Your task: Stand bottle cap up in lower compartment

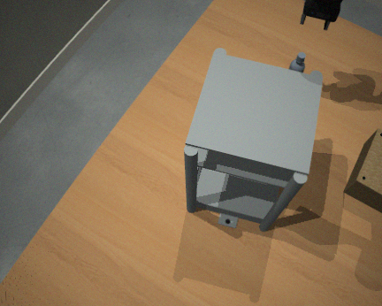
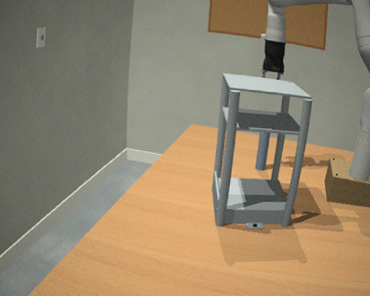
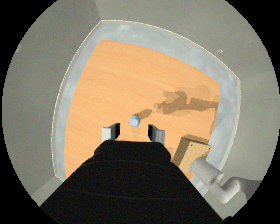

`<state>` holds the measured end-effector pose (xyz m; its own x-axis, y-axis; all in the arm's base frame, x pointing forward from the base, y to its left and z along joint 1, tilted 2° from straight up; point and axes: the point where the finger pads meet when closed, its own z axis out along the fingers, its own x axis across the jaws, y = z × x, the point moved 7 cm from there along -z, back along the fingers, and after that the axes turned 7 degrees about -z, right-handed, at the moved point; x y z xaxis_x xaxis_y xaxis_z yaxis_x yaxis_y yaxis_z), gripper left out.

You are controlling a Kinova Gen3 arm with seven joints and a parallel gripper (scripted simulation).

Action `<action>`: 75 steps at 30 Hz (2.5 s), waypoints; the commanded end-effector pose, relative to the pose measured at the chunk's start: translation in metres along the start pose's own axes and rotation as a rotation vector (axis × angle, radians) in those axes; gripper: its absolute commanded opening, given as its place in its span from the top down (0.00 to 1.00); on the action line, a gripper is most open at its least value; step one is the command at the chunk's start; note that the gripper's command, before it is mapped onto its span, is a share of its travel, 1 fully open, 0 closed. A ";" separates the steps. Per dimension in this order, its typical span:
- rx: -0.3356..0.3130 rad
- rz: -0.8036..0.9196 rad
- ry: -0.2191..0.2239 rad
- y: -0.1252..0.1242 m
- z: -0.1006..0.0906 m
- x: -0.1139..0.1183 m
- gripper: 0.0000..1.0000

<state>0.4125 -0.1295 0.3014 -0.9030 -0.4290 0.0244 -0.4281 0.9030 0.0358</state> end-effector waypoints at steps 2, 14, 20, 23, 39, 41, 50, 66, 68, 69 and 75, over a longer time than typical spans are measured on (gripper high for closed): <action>0.002 0.001 -0.002 0.000 -0.001 0.000 0.00; 0.011 0.030 -0.036 -0.015 -0.001 -0.007 0.00; 0.021 0.054 -0.064 -0.028 -0.001 -0.012 0.00; 0.031 0.079 -0.091 -0.042 -0.002 -0.017 0.00; 0.139 0.266 -0.289 -0.155 -0.010 -0.038 0.00; 0.167 0.302 -0.324 -0.179 -0.013 -0.038 0.00; 0.309 0.446 -0.464 -0.284 -0.028 -0.026 0.00; 0.673 0.642 -0.664 -0.466 -0.079 0.052 0.00; 0.673 0.642 -0.664 -0.466 -0.079 0.052 0.00; 0.713 0.653 -0.679 -0.481 -0.085 0.062 0.00; 0.906 0.683 -0.738 -0.541 -0.119 0.109 0.00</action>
<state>0.5539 -0.6425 0.4034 -0.6438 -0.0356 -0.7644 0.4656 0.7745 -0.4282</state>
